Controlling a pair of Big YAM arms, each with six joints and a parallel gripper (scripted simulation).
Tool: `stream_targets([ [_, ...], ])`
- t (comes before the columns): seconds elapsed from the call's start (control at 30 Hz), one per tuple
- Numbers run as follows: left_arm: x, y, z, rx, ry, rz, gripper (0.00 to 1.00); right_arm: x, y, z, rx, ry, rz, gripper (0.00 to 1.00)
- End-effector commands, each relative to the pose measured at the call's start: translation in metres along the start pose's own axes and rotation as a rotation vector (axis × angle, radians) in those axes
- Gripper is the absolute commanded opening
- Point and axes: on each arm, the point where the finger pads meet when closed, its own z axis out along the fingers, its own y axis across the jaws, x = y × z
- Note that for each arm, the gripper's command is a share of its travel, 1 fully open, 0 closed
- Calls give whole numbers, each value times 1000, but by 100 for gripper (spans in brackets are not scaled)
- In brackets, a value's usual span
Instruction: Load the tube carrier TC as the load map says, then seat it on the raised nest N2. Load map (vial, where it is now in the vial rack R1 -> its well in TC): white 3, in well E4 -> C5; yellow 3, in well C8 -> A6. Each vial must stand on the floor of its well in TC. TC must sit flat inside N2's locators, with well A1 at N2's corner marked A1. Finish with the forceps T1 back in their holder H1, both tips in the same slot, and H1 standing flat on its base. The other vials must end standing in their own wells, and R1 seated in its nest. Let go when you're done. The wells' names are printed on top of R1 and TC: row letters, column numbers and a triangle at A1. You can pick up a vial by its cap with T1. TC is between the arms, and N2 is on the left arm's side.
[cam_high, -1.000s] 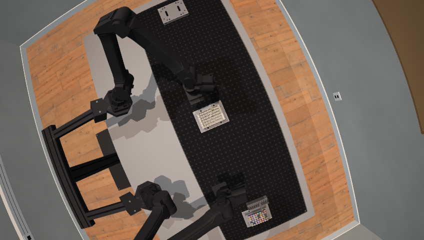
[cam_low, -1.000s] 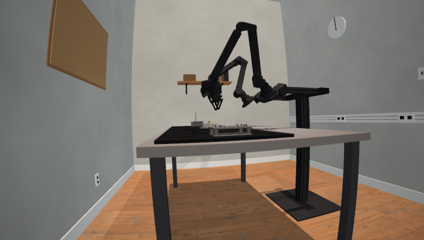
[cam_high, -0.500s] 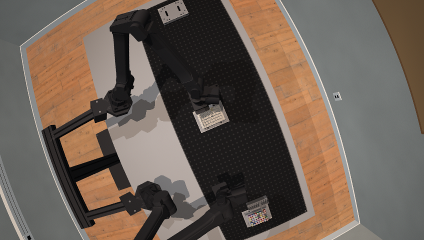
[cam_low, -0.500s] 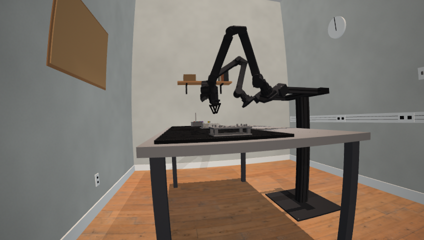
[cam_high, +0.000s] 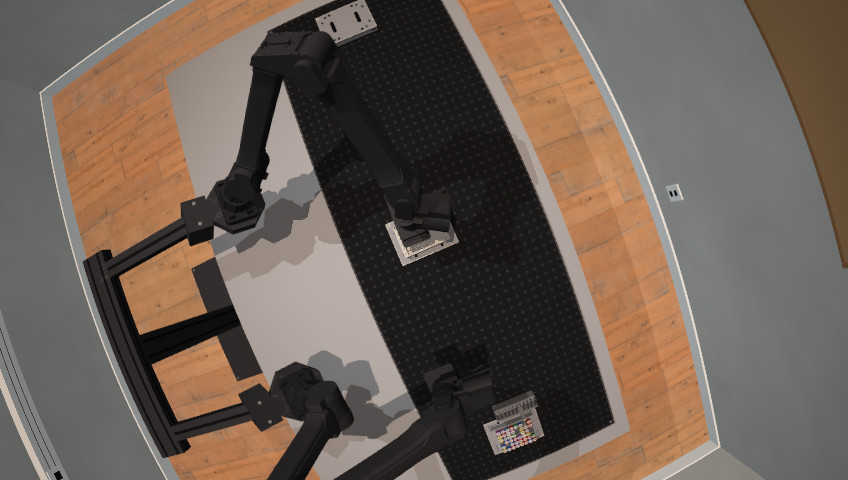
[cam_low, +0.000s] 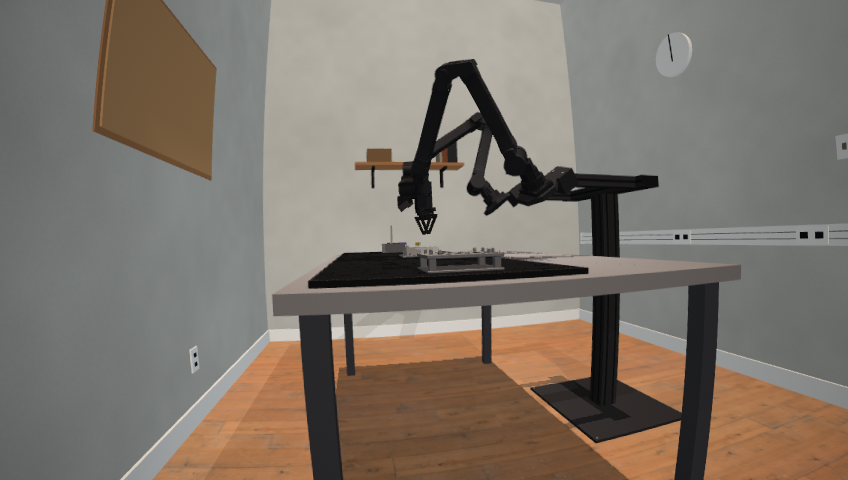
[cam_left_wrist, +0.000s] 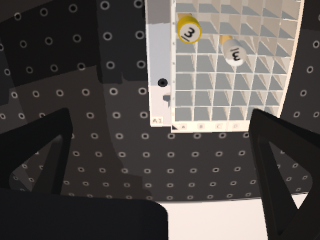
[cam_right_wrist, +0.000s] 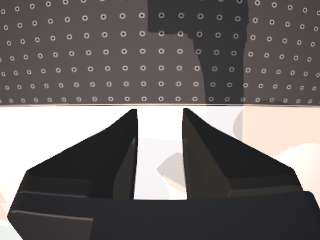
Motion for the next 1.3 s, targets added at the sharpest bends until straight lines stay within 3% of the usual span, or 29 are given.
stream_targets([
  [0.0,-20,-17,-5,20,-38,-38,100,-10,-3,-8,3,-19,15,24],
  [0.43,-24,-65,16,23,-38,-33,100,-10,-3,-8,3,-19,15,24],
  [0.53,-24,-64,16,22,-36,-32,100,-10,-3,-8,3,-19,15,24],
  [0.57,-41,-48,12,19,-51,-79,100,-10,-3,-8,3,-19,15,24],
  [0.73,-37,-58,6,33,-57,-60,100,-10,-3,-8,3,-19,15,24],
  [0.83,-27,-60,17,19,-34,-42,100,-10,-3,-8,3,-19,15,24],
  [1.27,-31,-59,13,24,-43,-48,100,-10,-3,-8,3,-19,15,24],
])
